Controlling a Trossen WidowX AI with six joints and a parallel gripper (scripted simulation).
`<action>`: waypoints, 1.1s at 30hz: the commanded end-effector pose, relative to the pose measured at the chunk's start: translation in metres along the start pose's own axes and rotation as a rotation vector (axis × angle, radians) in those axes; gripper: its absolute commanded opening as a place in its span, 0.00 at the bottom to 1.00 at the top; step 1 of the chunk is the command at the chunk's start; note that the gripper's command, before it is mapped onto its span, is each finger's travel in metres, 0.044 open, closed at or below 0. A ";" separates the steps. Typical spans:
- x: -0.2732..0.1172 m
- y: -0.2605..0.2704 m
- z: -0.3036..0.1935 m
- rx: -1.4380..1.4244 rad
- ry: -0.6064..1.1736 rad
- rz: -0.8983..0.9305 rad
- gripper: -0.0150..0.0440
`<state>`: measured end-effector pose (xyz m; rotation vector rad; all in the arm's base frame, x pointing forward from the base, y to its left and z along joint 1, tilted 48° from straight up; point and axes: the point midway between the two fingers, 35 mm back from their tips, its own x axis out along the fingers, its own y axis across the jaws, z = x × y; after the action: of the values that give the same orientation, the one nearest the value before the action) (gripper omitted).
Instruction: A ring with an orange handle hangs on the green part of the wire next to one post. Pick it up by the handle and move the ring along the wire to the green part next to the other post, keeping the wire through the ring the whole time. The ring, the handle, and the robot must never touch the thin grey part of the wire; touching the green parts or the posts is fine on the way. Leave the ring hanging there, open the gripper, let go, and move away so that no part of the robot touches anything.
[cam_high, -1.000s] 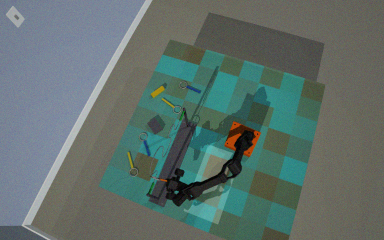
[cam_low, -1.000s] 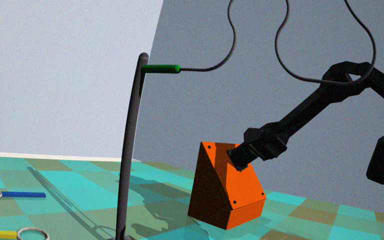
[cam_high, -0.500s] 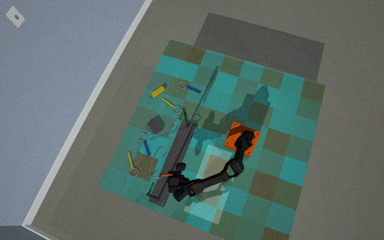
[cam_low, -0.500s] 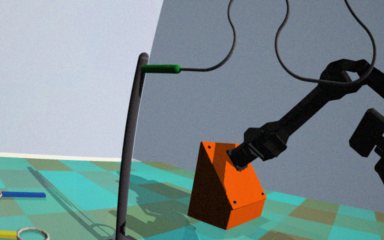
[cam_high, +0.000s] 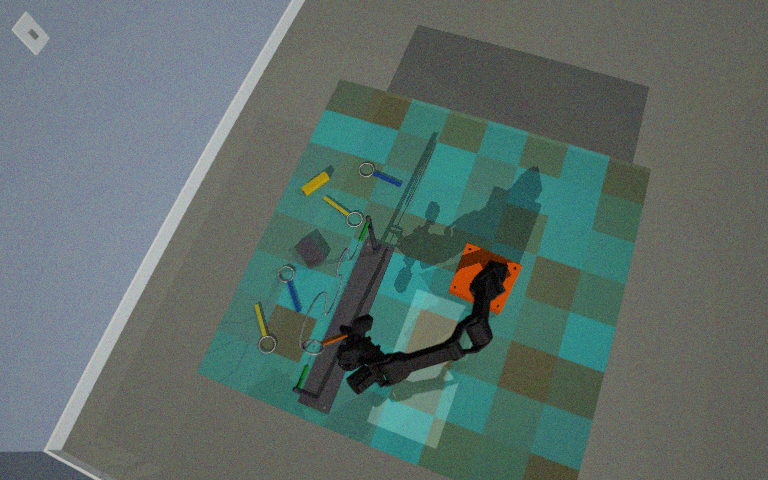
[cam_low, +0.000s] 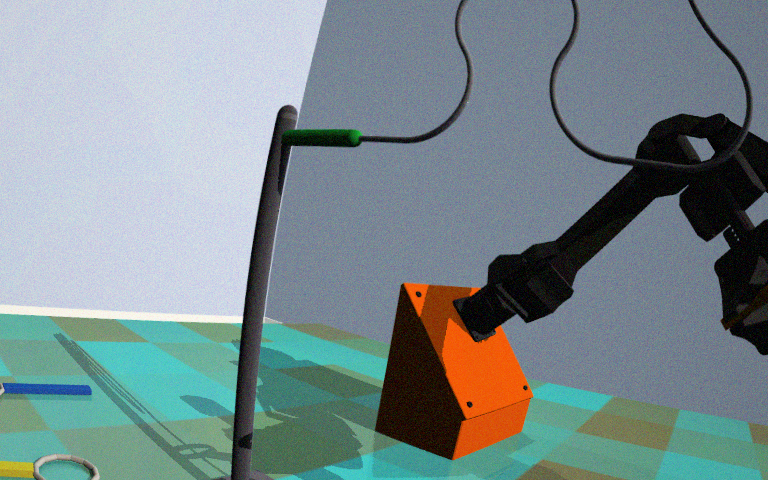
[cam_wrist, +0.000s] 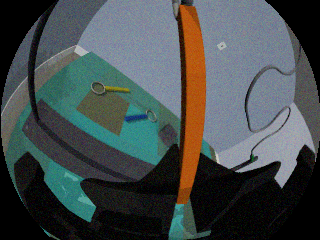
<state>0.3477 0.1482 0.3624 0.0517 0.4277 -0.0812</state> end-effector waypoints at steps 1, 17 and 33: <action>-0.001 -0.016 0.000 -0.081 -0.002 -0.050 0.00; -0.010 -0.072 0.015 -0.433 -0.005 -0.247 0.00; -0.025 -0.111 0.041 -0.725 -0.006 -0.408 0.00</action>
<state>0.3356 0.0437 0.3984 -0.7128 0.4445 -0.3029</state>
